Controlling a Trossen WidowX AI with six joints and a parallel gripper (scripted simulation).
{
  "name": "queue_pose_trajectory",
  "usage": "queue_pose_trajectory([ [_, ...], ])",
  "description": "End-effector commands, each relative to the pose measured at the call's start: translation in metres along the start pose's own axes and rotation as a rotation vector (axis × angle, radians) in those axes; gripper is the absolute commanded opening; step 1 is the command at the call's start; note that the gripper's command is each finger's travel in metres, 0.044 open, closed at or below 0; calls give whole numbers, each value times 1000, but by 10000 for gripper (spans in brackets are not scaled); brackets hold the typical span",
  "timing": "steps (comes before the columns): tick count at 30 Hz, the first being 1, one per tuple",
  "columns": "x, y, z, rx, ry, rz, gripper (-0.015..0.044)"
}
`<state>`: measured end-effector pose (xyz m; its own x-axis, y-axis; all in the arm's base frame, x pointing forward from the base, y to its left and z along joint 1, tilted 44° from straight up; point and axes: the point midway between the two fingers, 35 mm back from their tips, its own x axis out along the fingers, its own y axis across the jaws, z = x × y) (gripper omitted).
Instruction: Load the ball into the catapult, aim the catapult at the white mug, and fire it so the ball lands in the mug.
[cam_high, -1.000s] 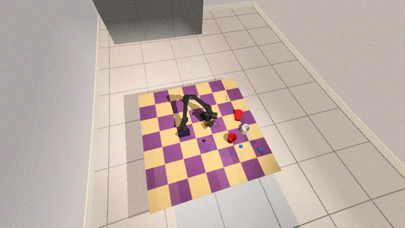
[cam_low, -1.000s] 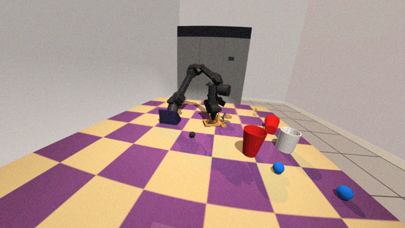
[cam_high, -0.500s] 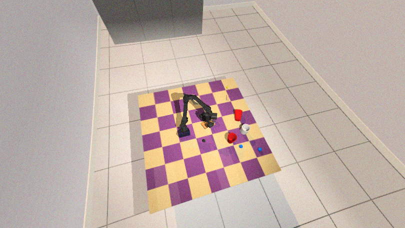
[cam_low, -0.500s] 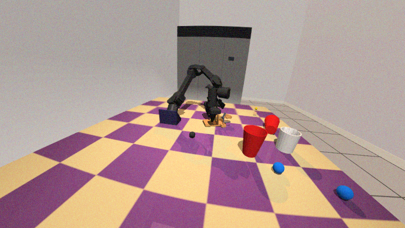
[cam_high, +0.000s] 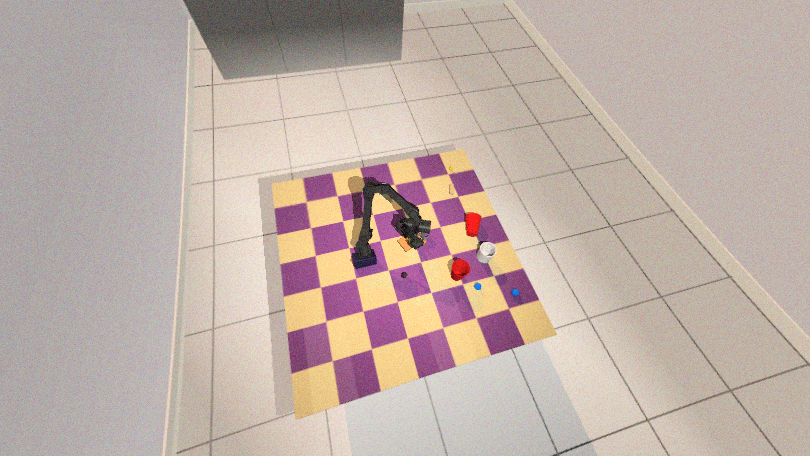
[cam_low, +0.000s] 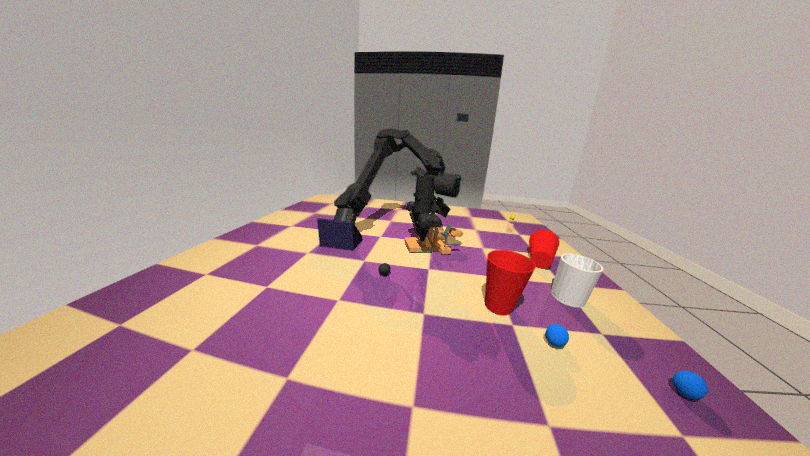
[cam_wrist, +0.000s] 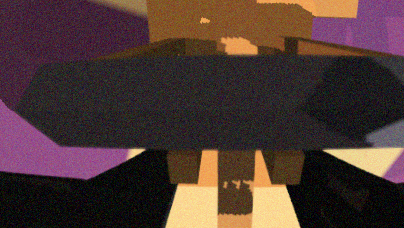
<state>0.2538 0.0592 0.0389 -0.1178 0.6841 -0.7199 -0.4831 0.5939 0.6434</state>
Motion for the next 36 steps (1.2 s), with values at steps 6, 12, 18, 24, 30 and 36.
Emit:
queue_pose_trajectory([
  [6, -46, -3, 1, -4, -10, -11, 0],
  [12, -50, -32, 10, -183, -10, -14, 0],
  [18, -52, -68, 18, -387, -9, -16, 0],
  [24, -51, -107, 22, -592, -8, -18, 0],
  [30, -48, -152, 24, -798, -7, -19, 0],
  [36, -46, -167, 26, -849, -7, -19, 0],
])
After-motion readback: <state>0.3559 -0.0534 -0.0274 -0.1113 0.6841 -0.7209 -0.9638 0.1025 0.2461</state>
